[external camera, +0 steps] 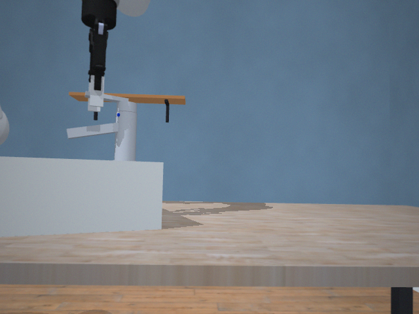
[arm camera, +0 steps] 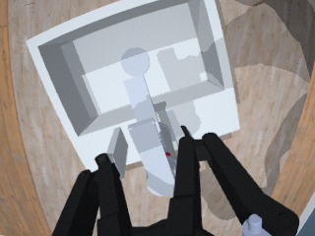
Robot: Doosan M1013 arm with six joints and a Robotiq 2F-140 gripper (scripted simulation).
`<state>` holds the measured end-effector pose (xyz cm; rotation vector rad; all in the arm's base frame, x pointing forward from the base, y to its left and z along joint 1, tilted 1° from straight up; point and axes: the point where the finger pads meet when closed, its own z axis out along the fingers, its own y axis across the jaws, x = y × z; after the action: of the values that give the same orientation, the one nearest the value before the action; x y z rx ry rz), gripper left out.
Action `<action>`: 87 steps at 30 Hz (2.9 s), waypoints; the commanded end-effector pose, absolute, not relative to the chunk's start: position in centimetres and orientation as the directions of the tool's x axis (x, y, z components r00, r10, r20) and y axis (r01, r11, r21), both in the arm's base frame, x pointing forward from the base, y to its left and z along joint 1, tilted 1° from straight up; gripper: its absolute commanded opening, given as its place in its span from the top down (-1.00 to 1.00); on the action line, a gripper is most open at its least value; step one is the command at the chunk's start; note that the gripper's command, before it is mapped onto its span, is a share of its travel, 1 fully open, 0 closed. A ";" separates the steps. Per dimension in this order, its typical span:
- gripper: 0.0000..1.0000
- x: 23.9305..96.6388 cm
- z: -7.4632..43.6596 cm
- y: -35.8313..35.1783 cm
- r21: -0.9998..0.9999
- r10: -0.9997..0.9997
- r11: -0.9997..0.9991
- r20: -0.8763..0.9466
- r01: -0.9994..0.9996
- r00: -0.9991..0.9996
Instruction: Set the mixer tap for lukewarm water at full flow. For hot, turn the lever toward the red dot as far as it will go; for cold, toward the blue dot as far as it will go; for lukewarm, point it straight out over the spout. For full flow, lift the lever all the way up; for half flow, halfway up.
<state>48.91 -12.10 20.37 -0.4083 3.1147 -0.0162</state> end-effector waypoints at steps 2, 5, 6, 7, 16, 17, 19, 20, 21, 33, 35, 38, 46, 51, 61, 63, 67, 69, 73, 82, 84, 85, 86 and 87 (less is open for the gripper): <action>0.24 48.9 20.4 -12.1 -0.010 -0.258 0.966 0.001 -0.258 -0.966; 0.24 48.9 20.7 -12.1 -0.010 -0.258 0.966 0.001 -0.258 -0.966; 0.24 48.9 20.8 -12.1 -0.010 -0.258 0.966 0.001 -0.258 -0.966; 0.24 48.9 21.0 -12.1 -0.010 -0.258 0.966 0.001 -0.258 -0.966; 0.24 48.9 23.1 -12.1 -0.010 -0.258 0.966 0.001 -0.258 -0.966; 0.24 48.9 23.1 -12.1 -0.010 -0.258 0.966 0.001 -0.258 -0.966; 0.24 48.9 23.3 -12.1 -0.010 -0.258 0.966 0.001 -0.258 -0.966; 0.24 48.9 23.6 -12.1 -0.010 -0.258 0.966 0.001 -0.258 -0.966; 0.24 48.9 23.9 -12.1 -0.010 -0.258 0.966 0.001 -0.258 -0.966; 0.24 48.9 26.8 -12.0 -0.010 -0.258 0.966 0.001 -0.258 -0.966; 0.24 48.9 26.8 -12.0 -0.010 -0.258 0.966 0.001 -0.258 -0.966; 0.24 48.9 27.1 -12.0 -0.010 -0.258 0.966 0.001 -0.258 -0.966; 1.00 48.9 27.3 -12.0 -0.010 -0.258 0.966 0.001 -0.258 -0.966; 1.00 48.9 27.3 -12.0 -0.010 -0.258 0.966 0.001 -0.258 -0.966; 1.00 48.9 27.3 -12.0 -0.010 -0.258 0.966 0.001 -0.258 -0.966; 1.00 48.9 27.3 -12.0 -0.010 -0.258 0.966 0.001 -0.258 -0.966; 1.00 48.9 27.3 -12.0 -0.010 -0.258 0.966 0.001 -0.258 -0.966; 1.00 48.9 27.3 -12.0 -0.010 -0.258 0.966 0.001 -0.258 -0.966; 1.00 48.9 27.3 -12.0 -0.010 -0.258 0.966 0.001 -0.258 -0.966; 1.00 48.9 27.3 -12.0 -0.010 -0.262 0.965 0.001 -0.262 -0.965; 1.00 48.9 27.3 -12.0 -0.010 -0.277 0.961 0.001 -0.277 -0.961; 1.00 48.9 27.3 -12.0 -0.010 -0.277 0.961 0.001 -0.277 -0.961; 1.00 48.9 27.3 -12.0 -0.010 -0.277 0.961 0.001 -0.277 -0.961; 1.00 48.9 27.3 -12.0 -0.010 -0.289 0.957 0.001 -0.289 -0.957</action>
<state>48.90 -12.03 27.32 -0.4400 3.1105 -0.0164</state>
